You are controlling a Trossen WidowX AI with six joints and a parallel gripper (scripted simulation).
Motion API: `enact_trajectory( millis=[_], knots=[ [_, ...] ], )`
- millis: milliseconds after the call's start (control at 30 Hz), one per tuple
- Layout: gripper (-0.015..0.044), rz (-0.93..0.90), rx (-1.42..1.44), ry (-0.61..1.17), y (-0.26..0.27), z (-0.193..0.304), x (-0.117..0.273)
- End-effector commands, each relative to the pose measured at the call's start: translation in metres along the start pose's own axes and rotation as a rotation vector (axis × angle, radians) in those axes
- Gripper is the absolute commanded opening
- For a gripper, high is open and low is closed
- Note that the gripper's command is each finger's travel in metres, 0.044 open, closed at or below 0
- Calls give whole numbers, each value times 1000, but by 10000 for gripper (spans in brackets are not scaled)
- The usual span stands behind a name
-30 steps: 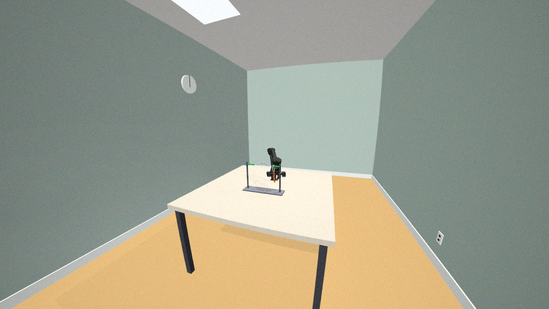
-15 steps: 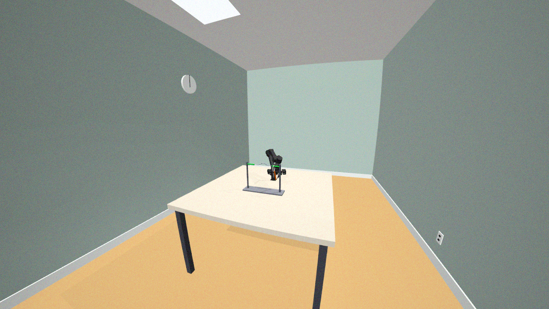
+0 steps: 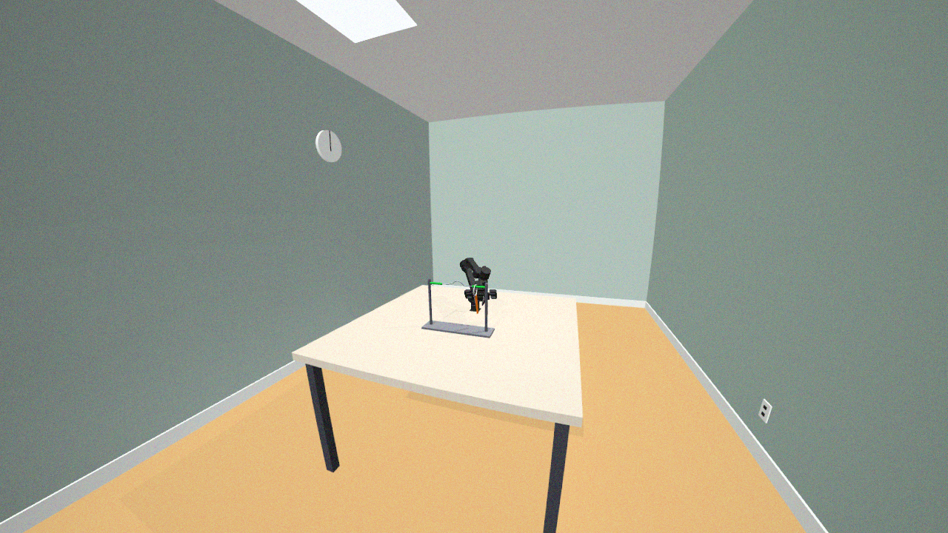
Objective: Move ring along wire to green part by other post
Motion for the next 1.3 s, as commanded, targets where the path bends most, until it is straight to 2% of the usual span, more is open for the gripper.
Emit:
enact_trajectory(
  millis=[0,300,533,667,1267],
  knots=[
    [160,4,-7,-3,-1,-1,1],
    [160,4,-7,-3,-1,-1,1],
    [344,-1,1,0,-2,0,49],
    [440,-1,1,-1,-2,0,50],
    [440,-1,1,-1,-2,0,50]
  ],
)
Point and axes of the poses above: the point midway between the two fingers, 35 mm back from their tips, its own x axis back along the fingers, its own y axis across the jaws, z = x × y, the point moved 3 cm from there along x, back along the fingers, and after that the axes turned 8 degrees about x, right-handed, at the moved point
